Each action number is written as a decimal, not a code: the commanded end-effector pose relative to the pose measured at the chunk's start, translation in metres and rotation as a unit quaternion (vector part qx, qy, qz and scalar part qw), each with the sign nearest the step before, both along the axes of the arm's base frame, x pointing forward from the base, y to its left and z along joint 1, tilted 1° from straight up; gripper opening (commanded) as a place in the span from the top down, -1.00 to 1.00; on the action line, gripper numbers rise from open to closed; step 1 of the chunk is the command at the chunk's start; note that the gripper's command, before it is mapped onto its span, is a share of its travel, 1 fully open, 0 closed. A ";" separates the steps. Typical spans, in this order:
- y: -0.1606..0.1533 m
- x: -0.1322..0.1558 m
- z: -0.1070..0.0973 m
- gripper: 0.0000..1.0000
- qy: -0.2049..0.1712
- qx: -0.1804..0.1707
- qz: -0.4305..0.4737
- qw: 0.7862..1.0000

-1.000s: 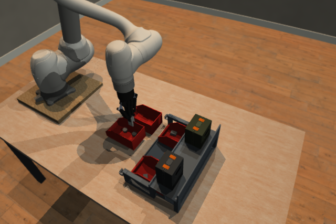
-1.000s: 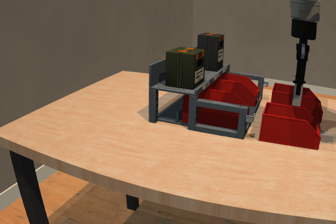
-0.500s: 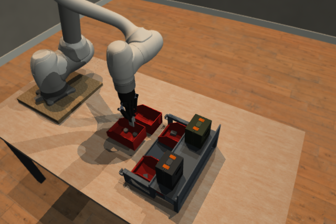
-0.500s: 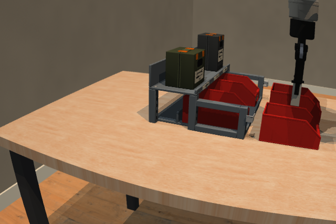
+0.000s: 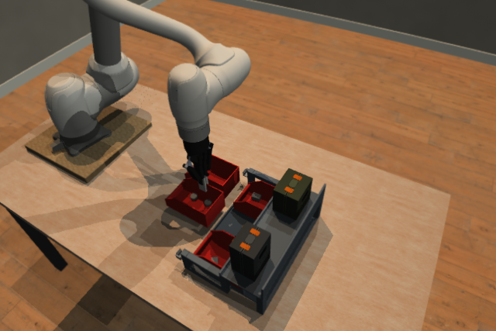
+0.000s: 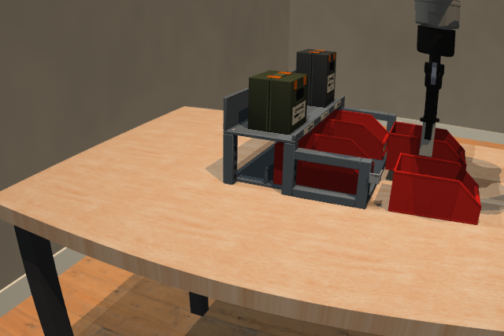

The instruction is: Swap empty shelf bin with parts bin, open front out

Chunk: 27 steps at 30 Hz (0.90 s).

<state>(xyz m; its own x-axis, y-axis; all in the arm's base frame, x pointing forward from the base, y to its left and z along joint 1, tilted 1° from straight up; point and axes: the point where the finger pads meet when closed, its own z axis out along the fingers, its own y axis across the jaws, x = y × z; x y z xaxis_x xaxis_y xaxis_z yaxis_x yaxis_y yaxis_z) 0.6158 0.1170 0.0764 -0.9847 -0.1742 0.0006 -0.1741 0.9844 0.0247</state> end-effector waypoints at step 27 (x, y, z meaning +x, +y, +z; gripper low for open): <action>0.001 0.007 0.005 0.80 0.074 -0.013 0.002 0.997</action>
<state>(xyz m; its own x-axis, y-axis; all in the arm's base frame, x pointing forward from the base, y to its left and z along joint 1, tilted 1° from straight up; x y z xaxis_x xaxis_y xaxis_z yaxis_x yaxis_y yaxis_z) 0.6224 0.1181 0.0815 -0.9729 -0.1759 0.1500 -0.1743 0.9844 0.0237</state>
